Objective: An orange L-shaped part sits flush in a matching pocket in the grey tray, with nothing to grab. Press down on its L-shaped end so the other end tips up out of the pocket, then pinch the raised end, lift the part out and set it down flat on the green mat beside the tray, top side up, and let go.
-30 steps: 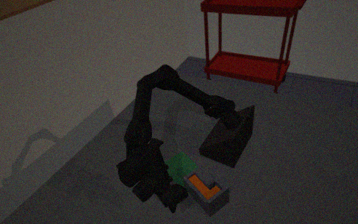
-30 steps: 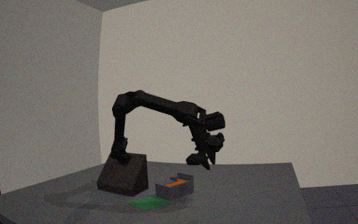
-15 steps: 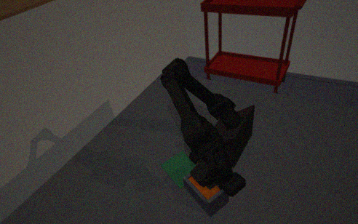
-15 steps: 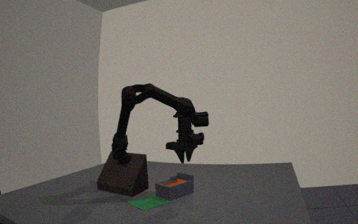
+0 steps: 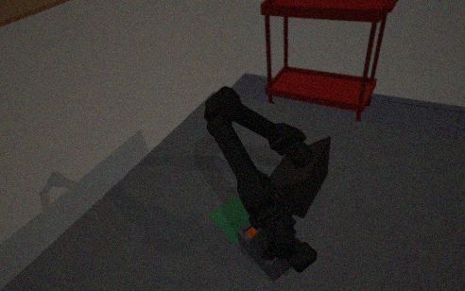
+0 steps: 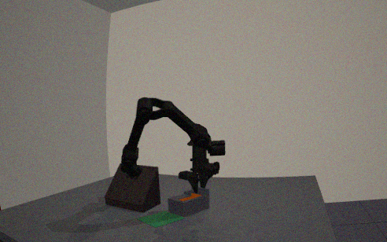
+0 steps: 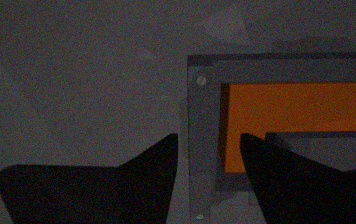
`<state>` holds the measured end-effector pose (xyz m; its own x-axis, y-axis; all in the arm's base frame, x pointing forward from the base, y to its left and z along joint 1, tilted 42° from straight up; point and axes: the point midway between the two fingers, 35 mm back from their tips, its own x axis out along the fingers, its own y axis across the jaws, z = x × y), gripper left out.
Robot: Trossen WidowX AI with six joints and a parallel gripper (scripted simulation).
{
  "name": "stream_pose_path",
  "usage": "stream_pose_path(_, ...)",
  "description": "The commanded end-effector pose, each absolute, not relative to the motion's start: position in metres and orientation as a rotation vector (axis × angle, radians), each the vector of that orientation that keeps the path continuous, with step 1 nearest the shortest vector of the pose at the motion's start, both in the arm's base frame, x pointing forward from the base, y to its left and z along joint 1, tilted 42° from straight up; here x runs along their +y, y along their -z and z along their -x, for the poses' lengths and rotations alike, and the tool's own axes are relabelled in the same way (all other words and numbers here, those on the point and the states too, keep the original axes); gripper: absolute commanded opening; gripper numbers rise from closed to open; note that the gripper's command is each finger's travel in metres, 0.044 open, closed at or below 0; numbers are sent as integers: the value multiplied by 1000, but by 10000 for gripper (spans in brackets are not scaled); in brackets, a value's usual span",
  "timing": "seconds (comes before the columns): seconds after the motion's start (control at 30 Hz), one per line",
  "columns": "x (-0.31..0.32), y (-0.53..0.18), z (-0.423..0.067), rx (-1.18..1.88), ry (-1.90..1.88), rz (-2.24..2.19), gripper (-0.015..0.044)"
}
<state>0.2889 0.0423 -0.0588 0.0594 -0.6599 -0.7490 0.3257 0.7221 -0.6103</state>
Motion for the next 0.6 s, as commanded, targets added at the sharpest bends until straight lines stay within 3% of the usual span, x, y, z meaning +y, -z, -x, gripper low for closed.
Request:
stream_pose_path(0.0, 42, 60, -292, 1300, 754, 315, 180)
stream_pose_path(0.57, 24, 81, -294, 1300, 754, 316, 180)
